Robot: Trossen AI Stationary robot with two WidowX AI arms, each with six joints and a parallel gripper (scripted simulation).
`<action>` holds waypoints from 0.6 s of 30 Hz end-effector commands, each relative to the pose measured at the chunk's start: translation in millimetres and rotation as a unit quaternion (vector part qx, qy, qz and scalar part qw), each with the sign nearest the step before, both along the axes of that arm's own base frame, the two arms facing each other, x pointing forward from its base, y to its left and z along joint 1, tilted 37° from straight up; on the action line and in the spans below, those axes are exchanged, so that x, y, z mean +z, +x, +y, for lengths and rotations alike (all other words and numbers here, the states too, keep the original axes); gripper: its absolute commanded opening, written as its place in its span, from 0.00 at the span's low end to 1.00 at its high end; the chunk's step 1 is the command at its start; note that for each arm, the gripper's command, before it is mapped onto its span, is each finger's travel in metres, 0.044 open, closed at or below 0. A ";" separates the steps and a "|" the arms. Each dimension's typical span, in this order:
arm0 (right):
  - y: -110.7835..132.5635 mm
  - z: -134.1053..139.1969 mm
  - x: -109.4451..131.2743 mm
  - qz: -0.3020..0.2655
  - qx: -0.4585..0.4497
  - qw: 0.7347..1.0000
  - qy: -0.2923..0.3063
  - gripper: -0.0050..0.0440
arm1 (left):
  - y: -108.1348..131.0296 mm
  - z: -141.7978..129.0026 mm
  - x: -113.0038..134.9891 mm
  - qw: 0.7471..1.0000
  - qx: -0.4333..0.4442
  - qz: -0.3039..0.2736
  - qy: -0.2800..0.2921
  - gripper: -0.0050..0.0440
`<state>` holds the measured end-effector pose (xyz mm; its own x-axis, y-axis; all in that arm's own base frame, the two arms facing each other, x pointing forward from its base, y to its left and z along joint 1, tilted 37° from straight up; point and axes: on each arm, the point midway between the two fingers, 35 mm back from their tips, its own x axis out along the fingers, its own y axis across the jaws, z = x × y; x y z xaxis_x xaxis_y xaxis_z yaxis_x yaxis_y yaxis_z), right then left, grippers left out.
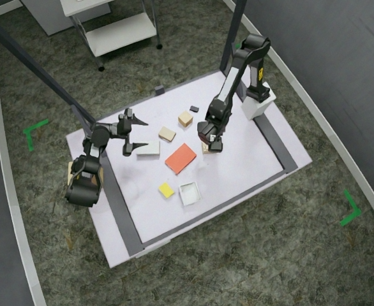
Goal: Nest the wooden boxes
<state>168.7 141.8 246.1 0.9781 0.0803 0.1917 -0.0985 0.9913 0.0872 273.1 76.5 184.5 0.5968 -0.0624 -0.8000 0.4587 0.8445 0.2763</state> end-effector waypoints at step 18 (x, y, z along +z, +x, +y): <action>-0.9 -0.3 1.9 -0.001 -0.001 1.000 0.002 0.92 | 1.3 1.6 5.1 0.955 0.236 0.011 -0.176 0.49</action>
<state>168.2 140.9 247.1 0.9780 0.0781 0.1932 -0.0975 0.9909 0.0929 273.9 76.9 186.5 0.6010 -0.0632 -0.7967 0.0912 0.9958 -0.0101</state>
